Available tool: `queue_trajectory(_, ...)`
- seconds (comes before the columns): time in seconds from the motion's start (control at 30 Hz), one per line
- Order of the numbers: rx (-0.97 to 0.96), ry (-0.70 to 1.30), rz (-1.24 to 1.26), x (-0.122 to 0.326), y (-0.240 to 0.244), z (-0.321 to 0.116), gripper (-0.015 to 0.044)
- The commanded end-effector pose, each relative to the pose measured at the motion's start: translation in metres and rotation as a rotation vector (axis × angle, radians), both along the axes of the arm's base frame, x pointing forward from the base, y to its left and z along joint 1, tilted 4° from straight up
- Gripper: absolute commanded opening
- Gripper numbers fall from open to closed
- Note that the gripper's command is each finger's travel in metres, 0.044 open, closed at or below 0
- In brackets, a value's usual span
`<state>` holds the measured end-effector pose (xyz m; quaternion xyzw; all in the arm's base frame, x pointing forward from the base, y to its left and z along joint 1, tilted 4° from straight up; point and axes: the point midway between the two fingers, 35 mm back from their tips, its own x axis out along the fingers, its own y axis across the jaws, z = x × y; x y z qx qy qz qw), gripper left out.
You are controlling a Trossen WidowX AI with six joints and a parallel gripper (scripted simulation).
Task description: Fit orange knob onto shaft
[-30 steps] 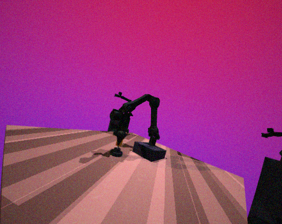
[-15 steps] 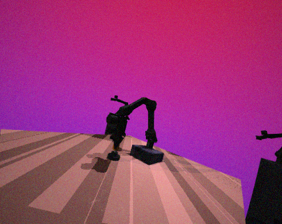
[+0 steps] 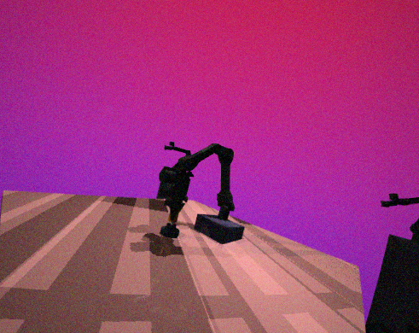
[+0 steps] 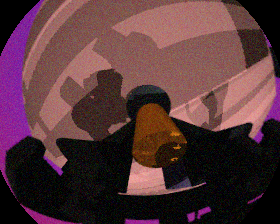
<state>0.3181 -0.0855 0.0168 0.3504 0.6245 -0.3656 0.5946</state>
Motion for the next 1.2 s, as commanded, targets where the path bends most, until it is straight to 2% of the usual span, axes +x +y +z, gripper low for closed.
queue_trajectory(0.0,-0.002,-0.005,0.004,0.0013,-0.0006,-0.0001,0.0)
queue_trajectory(1.17,0.0,-0.004,0.057,-0.0022,0.0007,0.0062,0.0)
